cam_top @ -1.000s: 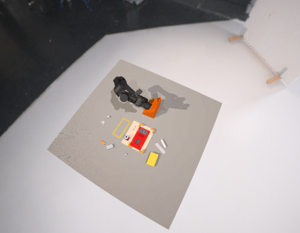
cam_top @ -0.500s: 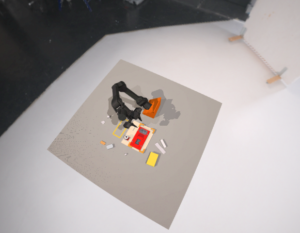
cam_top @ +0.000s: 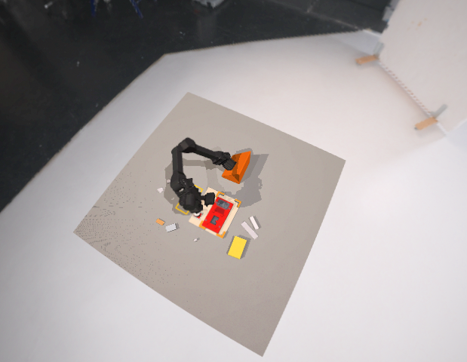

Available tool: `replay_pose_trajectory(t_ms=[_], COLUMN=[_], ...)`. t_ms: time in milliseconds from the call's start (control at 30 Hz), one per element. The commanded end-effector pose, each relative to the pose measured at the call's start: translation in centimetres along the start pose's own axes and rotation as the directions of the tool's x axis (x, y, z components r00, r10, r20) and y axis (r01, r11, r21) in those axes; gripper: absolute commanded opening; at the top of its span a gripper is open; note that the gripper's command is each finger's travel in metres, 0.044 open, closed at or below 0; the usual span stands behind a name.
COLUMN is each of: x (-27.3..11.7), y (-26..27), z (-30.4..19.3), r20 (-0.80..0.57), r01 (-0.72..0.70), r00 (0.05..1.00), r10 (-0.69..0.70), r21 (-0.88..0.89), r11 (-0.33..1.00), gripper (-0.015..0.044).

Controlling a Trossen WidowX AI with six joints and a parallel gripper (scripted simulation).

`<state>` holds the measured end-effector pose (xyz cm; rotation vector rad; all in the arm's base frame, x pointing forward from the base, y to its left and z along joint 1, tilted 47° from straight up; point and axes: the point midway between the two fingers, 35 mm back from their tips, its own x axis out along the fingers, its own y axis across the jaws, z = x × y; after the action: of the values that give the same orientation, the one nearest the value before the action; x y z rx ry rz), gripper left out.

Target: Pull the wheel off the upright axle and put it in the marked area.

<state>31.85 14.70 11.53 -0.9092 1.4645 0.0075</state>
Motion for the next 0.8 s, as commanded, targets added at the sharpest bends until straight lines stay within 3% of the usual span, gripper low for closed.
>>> replay_pose_trajectory(t_ms=[0,433,767], x=[3.3,3.6,8.6], y=[-4.8,-4.8,-5.8], z=[0.6,0.6,-0.1], r20=[-0.128,-0.127,-0.127], r01=[0.244,0.244,0.244], r00=[0.969,0.969,0.969], r10=[-0.21,-0.209,-0.21], r21=[0.429,0.429,0.429], r11=[0.87,0.87,0.87], gripper=[0.03,0.03,0.03])
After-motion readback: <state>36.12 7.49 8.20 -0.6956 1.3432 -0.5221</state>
